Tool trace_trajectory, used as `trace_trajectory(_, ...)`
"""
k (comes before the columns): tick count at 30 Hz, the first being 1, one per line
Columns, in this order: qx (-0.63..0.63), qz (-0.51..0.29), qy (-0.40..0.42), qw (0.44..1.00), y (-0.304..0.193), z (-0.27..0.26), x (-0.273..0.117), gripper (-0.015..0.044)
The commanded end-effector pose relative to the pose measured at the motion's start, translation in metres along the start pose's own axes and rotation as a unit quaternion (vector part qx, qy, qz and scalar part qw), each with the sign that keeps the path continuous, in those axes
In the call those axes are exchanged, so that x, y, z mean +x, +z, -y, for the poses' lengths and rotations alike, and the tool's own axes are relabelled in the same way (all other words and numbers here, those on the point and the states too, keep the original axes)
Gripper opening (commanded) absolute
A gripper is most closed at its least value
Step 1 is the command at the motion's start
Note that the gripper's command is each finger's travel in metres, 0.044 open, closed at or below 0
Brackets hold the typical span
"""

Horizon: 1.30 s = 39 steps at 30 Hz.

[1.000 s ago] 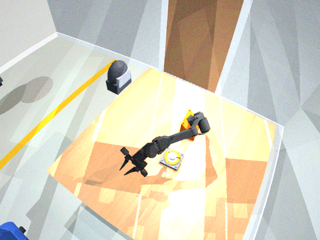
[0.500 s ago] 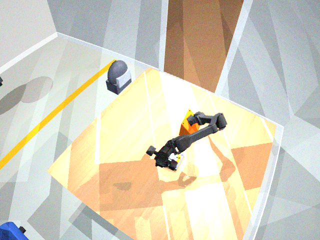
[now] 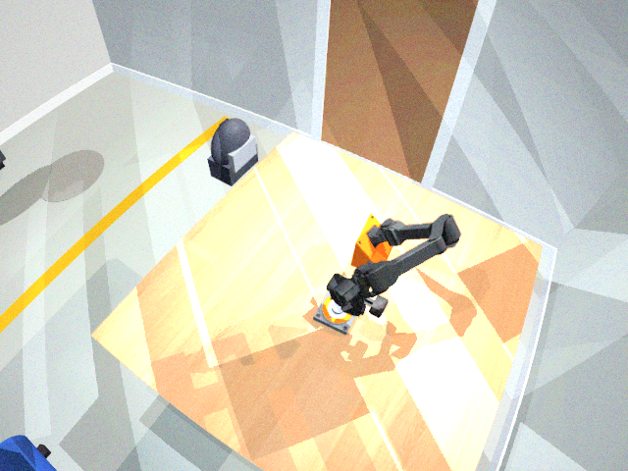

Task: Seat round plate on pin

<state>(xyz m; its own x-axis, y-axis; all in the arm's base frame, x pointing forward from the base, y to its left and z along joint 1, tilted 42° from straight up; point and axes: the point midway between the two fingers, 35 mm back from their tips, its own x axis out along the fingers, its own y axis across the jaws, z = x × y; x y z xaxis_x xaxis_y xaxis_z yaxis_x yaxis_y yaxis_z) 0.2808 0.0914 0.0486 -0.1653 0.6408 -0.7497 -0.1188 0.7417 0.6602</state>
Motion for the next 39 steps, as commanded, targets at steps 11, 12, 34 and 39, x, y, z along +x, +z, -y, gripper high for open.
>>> trace_trajectory(11, -0.001, -0.004, 0.005, 1.000, -0.003, -0.003, 0.048, 0.0000)
trace_trajectory(12, -0.001, -0.004, 0.005, 1.000, -0.004, -0.003, 0.048, 0.0000)
trace_trajectory(34, 0.000, -0.005, 0.005, 1.000, -0.028, 0.007, 0.049, 0.0000)
trace_trajectory(39, 0.000, -0.005, 0.005, 1.000, -0.034, 0.011, 0.049, 0.0000)
